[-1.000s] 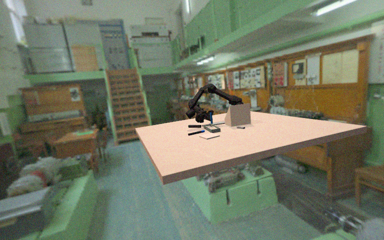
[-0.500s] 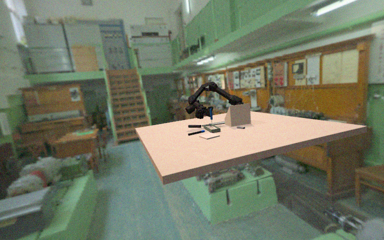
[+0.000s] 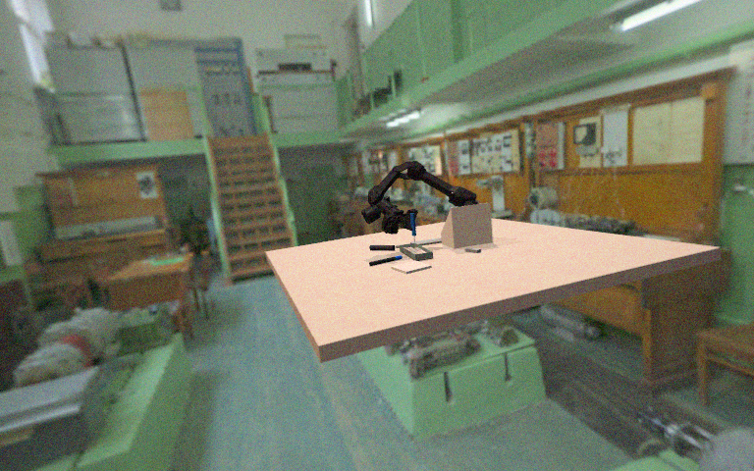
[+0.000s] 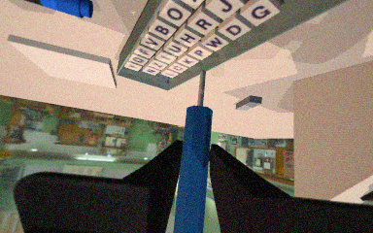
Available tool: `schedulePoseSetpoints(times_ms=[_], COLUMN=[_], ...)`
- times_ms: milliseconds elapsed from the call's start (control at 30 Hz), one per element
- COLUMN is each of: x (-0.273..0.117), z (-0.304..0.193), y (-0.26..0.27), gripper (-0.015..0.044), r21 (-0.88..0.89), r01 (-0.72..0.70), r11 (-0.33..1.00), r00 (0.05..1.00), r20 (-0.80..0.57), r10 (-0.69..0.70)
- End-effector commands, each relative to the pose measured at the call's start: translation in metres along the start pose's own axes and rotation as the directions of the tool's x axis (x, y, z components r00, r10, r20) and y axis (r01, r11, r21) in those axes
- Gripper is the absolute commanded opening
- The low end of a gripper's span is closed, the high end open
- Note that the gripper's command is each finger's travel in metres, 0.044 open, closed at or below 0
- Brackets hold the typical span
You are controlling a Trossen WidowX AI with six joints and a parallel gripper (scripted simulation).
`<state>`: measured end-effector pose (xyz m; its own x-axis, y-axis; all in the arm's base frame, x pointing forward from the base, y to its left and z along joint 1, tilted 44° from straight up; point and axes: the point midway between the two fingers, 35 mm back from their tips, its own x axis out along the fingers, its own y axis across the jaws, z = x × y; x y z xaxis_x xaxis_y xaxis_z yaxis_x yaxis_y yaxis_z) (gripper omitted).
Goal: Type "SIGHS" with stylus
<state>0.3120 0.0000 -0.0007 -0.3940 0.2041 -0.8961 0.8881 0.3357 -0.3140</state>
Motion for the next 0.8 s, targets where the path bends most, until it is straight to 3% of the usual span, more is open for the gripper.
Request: schedulePoseSetpoints(times_ms=[0, 467, 567, 767], x=[0.010, 0.020, 0.020, 0.021], z=[-0.009, 0.008, 0.010, 0.012], y=[0.015, 0.015, 0.016, 0.016], gripper=[0.0000, 0.0000, 0.0079, 0.0081], r21=[0.006, 0.007, 0.007, 0.007], r01=[0.000, 0.000, 0.000, 0.000], r11=[1.000, 1.000, 1.000, 1.000], r00=[1.000, 1.000, 1.000, 1.000], r20=[-0.007, -0.007, -0.007, -0.007], r10=[0.000, 0.000, 0.000, 0.000])
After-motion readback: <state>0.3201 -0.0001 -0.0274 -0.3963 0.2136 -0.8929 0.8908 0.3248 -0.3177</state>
